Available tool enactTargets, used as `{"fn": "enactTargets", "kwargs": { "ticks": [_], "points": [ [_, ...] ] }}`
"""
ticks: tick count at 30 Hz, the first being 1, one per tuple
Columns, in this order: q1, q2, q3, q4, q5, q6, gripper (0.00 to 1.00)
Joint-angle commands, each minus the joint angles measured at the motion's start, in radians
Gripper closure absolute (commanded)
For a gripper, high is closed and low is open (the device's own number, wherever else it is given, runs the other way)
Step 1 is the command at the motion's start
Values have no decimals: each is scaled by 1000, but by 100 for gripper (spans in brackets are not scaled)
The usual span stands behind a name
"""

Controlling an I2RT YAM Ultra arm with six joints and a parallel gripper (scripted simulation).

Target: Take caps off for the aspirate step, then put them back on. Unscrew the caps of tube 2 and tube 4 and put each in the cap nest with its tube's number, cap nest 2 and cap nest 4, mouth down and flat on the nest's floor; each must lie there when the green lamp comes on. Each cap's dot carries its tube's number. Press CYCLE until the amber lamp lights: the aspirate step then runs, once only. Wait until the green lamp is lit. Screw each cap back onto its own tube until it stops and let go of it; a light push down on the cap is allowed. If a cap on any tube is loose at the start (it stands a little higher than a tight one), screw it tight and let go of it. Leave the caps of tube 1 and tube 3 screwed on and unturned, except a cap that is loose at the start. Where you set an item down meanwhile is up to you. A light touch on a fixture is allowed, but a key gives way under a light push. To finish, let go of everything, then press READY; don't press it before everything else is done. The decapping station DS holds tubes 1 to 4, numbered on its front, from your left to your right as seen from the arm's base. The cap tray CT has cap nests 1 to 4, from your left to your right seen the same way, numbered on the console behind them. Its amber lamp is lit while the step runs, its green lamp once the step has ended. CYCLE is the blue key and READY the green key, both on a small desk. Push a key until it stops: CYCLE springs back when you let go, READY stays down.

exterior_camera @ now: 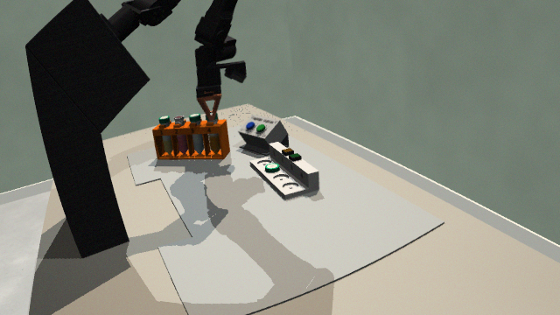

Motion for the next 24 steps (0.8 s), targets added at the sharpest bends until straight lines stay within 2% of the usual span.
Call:
{"fn": "enactTargets", "kwargs": {
  "ticks": [1, 7, 9, 24],
  "points": [
    [3, -6, 1, 0, 1, -246, 100],
    [3, -7, 1, -1, 1, -546, 100],
    [3, -7, 1, -1, 1, -546, 100],
    [4, -9, 0, -2, 2, -1296, 100]
  ]
}}
